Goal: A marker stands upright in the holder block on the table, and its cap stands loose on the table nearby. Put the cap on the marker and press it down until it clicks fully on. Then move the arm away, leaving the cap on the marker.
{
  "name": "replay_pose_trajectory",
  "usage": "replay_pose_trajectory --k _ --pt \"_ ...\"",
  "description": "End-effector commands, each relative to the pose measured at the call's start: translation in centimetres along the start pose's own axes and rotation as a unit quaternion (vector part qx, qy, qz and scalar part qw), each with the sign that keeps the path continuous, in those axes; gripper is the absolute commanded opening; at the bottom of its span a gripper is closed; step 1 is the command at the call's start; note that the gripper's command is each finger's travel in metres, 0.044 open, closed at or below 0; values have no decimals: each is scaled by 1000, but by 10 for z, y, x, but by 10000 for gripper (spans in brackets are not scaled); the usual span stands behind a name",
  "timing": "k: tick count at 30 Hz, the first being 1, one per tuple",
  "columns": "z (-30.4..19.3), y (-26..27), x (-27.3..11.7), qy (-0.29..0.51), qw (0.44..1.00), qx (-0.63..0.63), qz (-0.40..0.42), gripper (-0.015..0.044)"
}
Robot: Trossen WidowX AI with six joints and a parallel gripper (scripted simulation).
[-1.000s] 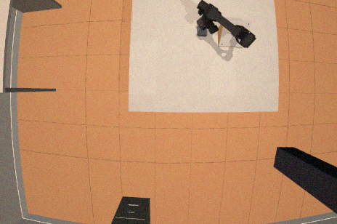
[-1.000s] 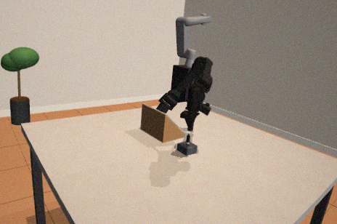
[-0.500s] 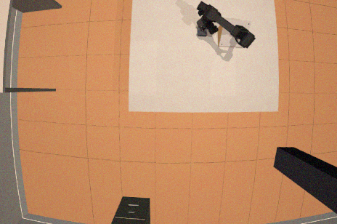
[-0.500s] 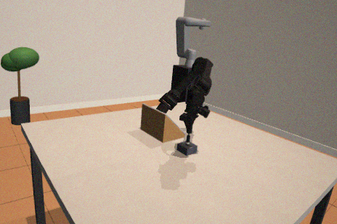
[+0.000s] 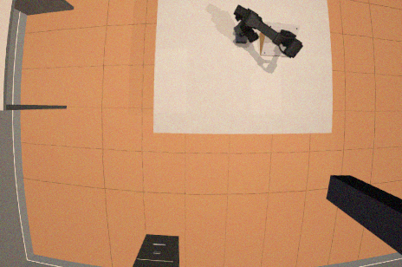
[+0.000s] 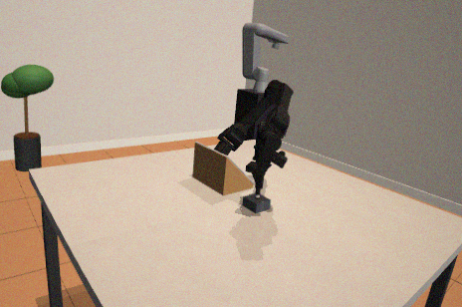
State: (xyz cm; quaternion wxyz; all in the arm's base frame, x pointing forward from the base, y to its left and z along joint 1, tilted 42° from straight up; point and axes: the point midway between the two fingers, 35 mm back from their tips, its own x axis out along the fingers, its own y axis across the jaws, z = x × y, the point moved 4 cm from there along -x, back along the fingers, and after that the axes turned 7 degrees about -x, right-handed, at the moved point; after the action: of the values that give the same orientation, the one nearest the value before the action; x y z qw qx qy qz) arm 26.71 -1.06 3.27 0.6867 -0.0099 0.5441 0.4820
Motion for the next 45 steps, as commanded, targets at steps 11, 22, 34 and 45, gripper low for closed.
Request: replay_pose_trajectory --k 11,22,34,45 --pt "-1 2 20 0 1000 3 3 0" --pt "-2 1 19 2 1000 1 3 53" --pt "-2 1 19 2 1000 1 3 368" --pt "-1 -1 -46 4 1000 1 1 440"
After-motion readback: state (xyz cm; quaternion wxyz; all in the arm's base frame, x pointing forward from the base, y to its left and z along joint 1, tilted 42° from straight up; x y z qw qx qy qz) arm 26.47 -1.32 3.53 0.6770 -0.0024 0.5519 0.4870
